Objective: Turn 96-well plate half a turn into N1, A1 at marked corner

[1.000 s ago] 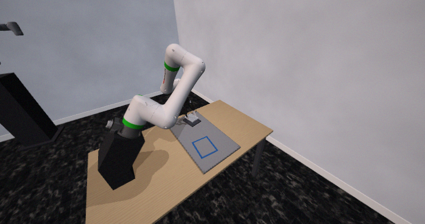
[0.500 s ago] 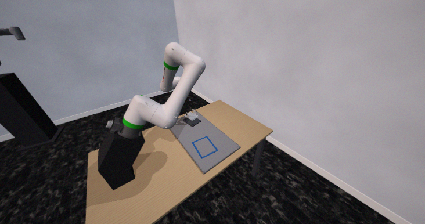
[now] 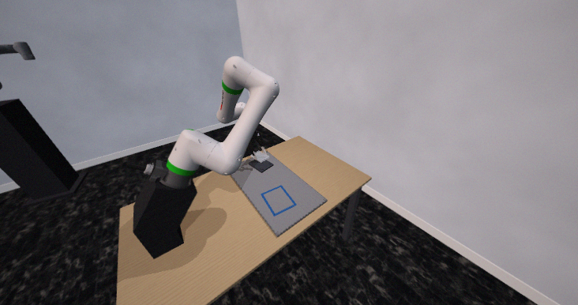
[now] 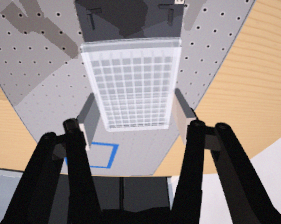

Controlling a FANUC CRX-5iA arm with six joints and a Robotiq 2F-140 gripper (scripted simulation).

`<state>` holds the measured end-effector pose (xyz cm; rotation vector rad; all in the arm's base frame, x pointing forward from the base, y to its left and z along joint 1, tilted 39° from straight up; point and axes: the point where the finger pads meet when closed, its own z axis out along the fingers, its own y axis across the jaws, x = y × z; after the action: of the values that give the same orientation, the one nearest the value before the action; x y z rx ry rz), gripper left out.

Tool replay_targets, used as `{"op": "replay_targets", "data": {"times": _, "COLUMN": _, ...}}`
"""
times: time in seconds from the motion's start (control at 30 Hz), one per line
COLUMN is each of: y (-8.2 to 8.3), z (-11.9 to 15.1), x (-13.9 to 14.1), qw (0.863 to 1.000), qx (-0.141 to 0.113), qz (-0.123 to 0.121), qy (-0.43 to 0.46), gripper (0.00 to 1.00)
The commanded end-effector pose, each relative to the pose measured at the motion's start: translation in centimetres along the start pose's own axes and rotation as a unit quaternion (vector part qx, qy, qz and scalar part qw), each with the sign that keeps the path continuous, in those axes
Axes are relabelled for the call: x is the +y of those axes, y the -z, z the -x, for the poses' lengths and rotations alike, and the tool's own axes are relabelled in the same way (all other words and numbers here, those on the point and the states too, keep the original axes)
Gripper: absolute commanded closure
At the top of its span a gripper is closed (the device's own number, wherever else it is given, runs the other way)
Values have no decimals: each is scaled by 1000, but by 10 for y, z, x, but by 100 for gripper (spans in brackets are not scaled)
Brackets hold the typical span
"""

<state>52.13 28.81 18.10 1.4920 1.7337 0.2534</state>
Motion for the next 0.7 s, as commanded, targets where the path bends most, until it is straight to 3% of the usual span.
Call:
{"op": "replay_targets", "data": {"times": 0.0, "y": 0, "z": 0, "x": 0, "qw": 1000, "qx": 0, "qz": 0, "qy": 0, "gripper": 100}}
{"op": "replay_targets", "data": {"times": 0.4, "y": -1, "z": 3, "x": -1, "qw": 1000, "qx": 0, "qz": -7, "qy": -15, "gripper": 100}}
{"op": "replay_targets", "data": {"times": 0.6, "y": -9, "z": 19, "x": -9, "qw": 993, "qx": 0, "qz": -49, "qy": -106, "gripper": 100}}
{"op": "replay_targets", "data": {"times": 0.67, "y": -12, "z": 24, "x": -12, "qw": 992, "qx": 0, "qz": -53, "qy": -113, "gripper": 100}}
